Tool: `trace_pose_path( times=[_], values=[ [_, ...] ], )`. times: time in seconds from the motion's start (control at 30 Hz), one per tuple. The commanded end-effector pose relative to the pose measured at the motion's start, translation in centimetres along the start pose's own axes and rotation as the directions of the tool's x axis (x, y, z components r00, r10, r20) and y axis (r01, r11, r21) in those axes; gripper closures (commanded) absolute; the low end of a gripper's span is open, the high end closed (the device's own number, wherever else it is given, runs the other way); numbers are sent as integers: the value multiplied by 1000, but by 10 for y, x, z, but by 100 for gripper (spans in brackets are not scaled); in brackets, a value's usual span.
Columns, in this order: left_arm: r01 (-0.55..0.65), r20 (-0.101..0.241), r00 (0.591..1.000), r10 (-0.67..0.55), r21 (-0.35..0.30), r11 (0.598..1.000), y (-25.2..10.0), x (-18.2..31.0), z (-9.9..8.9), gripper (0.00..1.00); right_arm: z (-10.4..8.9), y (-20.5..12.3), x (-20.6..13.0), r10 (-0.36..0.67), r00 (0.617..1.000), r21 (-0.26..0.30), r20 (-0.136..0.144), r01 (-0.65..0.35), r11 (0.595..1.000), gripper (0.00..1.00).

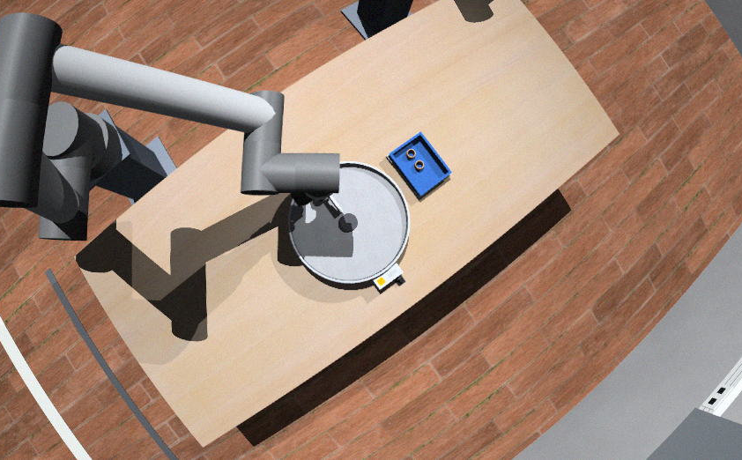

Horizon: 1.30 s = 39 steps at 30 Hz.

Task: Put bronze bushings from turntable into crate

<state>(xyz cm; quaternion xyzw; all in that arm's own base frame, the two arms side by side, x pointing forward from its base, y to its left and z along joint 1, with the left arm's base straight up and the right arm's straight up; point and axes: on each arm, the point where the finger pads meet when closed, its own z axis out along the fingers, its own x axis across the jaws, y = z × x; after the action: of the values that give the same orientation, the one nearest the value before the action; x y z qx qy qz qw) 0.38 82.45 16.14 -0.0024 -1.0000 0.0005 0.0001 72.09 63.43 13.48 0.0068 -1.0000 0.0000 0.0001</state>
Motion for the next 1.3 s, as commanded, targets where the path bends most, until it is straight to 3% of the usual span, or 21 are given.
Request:
trace_pose_path(
  times=[0.0,0.87,1.0,1.27],
  values=[
    [0,0,1000,0,-1,1000,0,0,-1,0,-1,0,0,0,1000,-1,1,0,1000,100],
    [0,0,1000,0,-1,1000,0,0,-1,0,-1,2,-3,0,1000,-1,1,0,1000,100],
    [0,0,1000,0,-1,1000,0,0,-1,0,-1,10,-27,0,1000,-1,1,0,1000,100],
    [0,0,1000,0,-1,1000,0,0,-1,0,-1,39,-112,0,1000,-1,1,0,1000,100]
  ],
)
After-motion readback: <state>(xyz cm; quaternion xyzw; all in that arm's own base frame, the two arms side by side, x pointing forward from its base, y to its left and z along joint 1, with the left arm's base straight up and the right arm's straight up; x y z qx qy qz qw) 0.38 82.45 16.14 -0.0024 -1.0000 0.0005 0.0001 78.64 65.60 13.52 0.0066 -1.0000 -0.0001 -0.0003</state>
